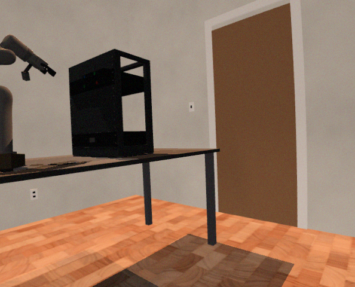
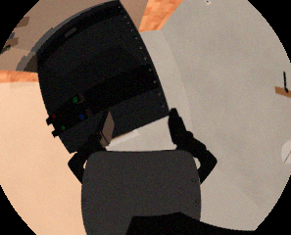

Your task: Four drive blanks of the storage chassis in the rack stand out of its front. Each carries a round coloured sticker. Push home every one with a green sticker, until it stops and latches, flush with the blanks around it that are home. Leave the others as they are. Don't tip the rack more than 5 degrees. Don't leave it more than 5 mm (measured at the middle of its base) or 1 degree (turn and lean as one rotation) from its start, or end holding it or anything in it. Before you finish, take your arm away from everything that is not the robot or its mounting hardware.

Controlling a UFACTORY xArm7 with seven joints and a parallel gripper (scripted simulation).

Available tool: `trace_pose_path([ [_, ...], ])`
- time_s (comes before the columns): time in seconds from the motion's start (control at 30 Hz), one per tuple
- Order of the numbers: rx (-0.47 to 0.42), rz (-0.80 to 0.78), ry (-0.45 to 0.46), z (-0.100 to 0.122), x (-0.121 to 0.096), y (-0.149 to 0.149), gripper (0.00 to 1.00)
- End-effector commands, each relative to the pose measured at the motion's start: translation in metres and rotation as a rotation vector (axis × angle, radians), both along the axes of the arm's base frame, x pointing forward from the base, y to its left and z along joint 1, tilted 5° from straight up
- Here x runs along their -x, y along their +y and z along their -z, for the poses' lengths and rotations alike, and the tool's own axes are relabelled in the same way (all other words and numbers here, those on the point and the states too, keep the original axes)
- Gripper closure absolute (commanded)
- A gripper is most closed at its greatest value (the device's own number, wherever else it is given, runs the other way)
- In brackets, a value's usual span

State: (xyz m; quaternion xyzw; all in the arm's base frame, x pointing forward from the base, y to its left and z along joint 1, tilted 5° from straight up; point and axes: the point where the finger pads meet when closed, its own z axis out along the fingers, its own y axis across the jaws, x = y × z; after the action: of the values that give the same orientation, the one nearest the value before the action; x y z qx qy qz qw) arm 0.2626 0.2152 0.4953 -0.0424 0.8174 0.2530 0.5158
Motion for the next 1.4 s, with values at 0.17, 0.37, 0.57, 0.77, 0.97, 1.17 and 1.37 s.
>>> trace_pose_path([
  [0.17, -0.272, 0.023, -0.003, -0.035, 0.004, -0.013, 0.00],
  [0.37, -0.379, 0.030, 0.002, -0.047, 0.006, -0.021, 0.00],
  [0.57, -0.523, 0.039, 0.011, -0.063, 0.008, -0.032, 0.00],
  [0.77, -0.670, 0.046, 0.024, -0.077, 0.010, -0.046, 0.00],
  [0.97, -0.781, 0.051, 0.037, -0.087, 0.012, -0.057, 0.00],
  [1.17, -0.930, 0.055, 0.056, -0.099, 0.014, -0.073, 0.00],
  [1.37, -1.079, 0.058, 0.080, -0.109, 0.016, -0.091, 0.00],
])
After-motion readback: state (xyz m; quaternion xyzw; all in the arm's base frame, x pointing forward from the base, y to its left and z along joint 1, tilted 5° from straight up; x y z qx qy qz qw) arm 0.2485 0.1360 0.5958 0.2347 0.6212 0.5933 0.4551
